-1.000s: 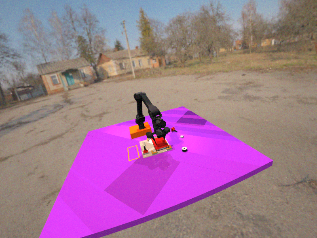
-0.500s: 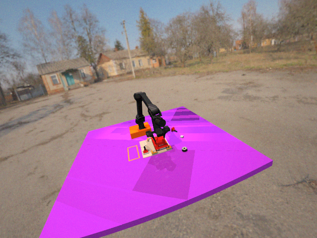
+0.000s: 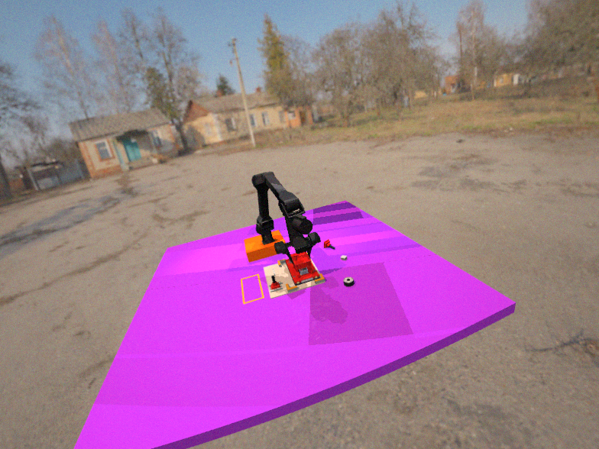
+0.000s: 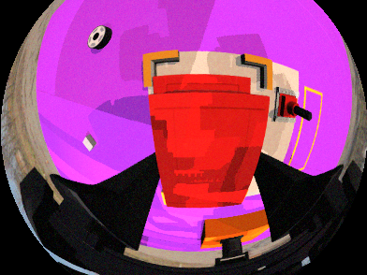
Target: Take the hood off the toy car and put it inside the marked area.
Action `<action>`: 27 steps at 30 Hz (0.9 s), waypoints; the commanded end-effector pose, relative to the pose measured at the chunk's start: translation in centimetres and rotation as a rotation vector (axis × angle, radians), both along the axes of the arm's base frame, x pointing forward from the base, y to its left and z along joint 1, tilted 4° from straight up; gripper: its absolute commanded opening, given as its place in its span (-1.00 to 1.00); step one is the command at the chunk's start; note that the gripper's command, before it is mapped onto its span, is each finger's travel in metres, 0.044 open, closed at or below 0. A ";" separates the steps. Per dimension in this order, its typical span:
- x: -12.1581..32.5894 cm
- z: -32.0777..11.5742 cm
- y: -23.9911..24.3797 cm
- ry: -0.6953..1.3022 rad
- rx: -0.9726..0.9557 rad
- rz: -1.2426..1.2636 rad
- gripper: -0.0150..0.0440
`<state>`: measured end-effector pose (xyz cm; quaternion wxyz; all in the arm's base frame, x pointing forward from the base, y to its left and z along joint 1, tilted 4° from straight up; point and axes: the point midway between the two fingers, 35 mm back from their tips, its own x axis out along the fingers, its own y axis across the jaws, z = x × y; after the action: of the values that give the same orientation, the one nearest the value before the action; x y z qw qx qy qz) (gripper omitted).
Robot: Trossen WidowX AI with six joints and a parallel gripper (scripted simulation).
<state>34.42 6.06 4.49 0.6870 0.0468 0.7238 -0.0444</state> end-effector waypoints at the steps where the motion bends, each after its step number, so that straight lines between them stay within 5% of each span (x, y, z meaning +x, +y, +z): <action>1: 0.2 2.2 0.0 -0.011 0.002 0.001 -0.49; 27: -0.6 2.7 -12.0 -0.016 -0.008 -0.004 -0.49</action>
<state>34.28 -4.40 6.99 0.6933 0.0482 0.7175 -0.0478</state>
